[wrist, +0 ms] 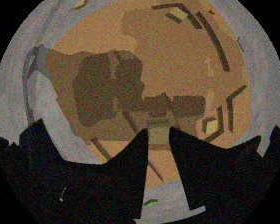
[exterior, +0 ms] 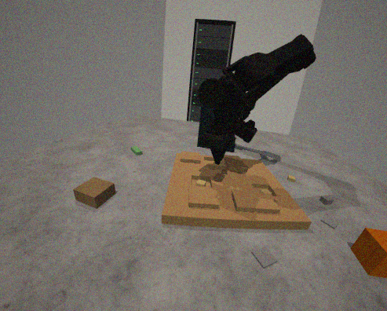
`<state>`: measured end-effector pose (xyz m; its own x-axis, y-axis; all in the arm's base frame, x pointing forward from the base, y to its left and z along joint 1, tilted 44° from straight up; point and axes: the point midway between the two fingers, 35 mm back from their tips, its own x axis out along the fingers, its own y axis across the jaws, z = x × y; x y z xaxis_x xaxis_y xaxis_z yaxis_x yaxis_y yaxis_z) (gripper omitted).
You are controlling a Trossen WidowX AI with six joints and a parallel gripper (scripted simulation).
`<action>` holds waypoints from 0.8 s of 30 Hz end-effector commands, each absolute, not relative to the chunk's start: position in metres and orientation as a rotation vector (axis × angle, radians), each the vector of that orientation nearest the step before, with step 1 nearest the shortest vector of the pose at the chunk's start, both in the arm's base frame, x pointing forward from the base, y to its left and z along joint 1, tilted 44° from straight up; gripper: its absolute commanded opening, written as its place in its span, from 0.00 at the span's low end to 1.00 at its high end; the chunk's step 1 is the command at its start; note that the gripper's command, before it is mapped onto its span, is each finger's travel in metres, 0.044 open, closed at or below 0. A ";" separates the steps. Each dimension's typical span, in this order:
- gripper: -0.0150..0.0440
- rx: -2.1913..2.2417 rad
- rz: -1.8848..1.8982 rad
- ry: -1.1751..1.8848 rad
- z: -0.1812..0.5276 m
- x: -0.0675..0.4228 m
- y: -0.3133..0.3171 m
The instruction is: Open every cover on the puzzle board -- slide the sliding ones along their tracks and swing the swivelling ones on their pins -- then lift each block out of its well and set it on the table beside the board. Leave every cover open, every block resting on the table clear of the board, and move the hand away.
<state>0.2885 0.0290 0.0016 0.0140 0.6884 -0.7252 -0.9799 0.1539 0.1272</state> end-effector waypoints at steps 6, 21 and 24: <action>0.39 -0.487 1.381 0.764 0.010 0.288 0.021; 0.39 -0.488 1.380 0.767 0.033 0.289 -0.002; 0.39 -0.487 1.380 0.767 0.039 0.288 -0.007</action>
<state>0.2884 -0.0017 0.0332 0.0137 0.6879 -0.7256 -0.9795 0.1550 0.1284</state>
